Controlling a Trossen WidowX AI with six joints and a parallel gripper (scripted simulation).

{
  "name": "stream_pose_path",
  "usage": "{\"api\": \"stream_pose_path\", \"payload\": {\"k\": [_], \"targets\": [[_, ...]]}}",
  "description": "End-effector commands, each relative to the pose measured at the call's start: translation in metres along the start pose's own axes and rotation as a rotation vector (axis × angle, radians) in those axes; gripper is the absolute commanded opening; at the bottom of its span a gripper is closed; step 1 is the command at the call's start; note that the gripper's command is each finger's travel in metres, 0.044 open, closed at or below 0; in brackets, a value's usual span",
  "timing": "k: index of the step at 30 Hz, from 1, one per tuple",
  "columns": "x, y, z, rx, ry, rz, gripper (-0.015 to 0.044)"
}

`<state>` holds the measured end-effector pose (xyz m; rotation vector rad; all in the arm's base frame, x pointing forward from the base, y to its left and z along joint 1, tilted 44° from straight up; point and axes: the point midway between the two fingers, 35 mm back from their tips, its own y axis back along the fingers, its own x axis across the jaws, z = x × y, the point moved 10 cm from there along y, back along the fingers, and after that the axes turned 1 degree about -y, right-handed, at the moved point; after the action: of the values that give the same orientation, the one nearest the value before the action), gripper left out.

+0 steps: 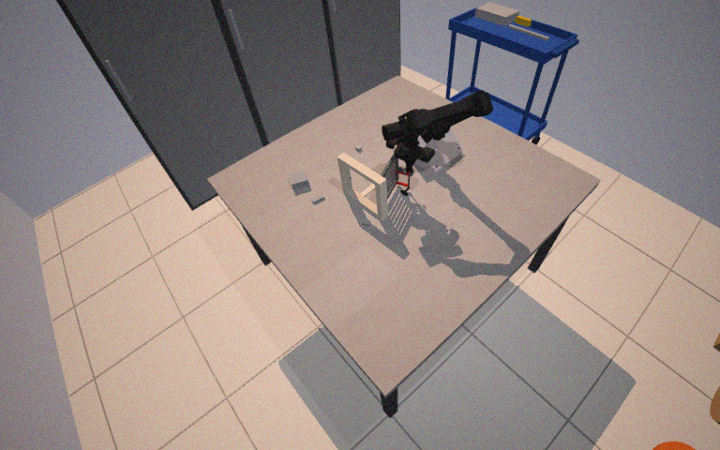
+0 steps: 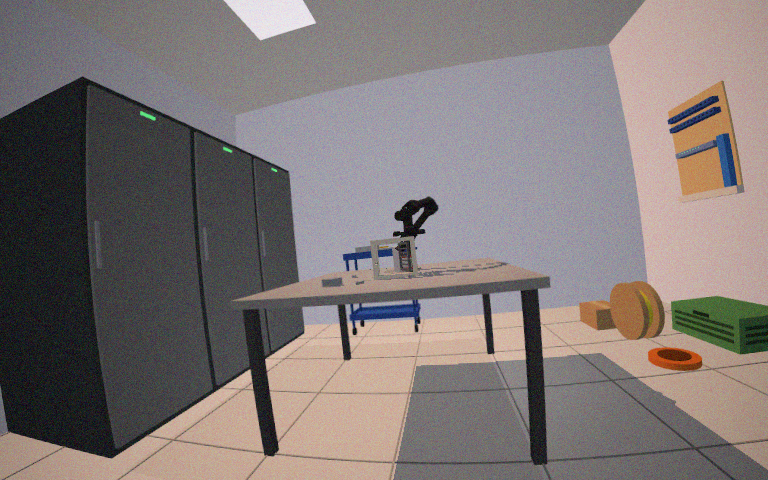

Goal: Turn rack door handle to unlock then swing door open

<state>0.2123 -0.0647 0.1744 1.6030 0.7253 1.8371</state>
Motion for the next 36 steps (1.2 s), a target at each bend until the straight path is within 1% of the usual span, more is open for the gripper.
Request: {"api": "stream_pose_path", "payload": {"k": [1,23,36], "targets": [[0.01,0.0,0.002,-0.005,-0.071,0.008,0.0012],[0.051,0.0,0.016,-0.004,-0.34,0.011,0.0012],[0.052,0.0,0.017,-0.004,-0.347,0.011,0.0012]]}}
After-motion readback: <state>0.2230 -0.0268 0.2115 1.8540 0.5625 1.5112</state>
